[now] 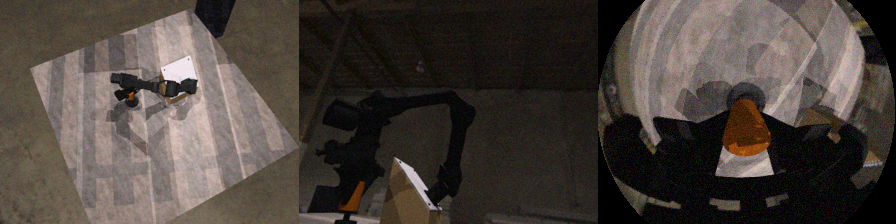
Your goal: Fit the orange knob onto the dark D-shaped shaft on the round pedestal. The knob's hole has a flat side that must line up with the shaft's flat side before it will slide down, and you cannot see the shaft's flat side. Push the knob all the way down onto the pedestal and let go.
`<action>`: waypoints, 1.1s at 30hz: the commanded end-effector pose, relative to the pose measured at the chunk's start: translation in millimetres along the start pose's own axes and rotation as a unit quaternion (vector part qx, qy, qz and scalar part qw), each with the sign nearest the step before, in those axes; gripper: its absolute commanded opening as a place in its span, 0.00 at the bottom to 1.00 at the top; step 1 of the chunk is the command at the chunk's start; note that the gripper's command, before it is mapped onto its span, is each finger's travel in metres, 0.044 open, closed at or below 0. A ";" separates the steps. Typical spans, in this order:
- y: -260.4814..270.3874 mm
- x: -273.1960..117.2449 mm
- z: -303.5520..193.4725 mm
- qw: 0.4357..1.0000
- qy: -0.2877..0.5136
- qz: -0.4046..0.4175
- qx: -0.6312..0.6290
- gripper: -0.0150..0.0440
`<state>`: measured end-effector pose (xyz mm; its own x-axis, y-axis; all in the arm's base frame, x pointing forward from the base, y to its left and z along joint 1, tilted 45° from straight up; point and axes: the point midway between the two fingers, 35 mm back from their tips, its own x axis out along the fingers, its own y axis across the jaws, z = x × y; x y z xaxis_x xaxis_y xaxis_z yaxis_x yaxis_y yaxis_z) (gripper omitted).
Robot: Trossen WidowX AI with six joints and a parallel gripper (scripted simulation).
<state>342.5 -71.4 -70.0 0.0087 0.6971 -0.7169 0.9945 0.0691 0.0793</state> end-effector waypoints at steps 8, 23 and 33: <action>-1.6 1.8 0.3 1.000 -0.001 0.002 0.002 0.25; -6.6 3.4 -1.1 1.000 -0.001 0.002 0.002 0.25; -5.8 4.4 -1.0 1.000 -0.001 0.002 0.002 0.25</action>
<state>336.5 -67.7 -72.4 0.0092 0.6964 -0.7176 0.9944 0.0693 0.0800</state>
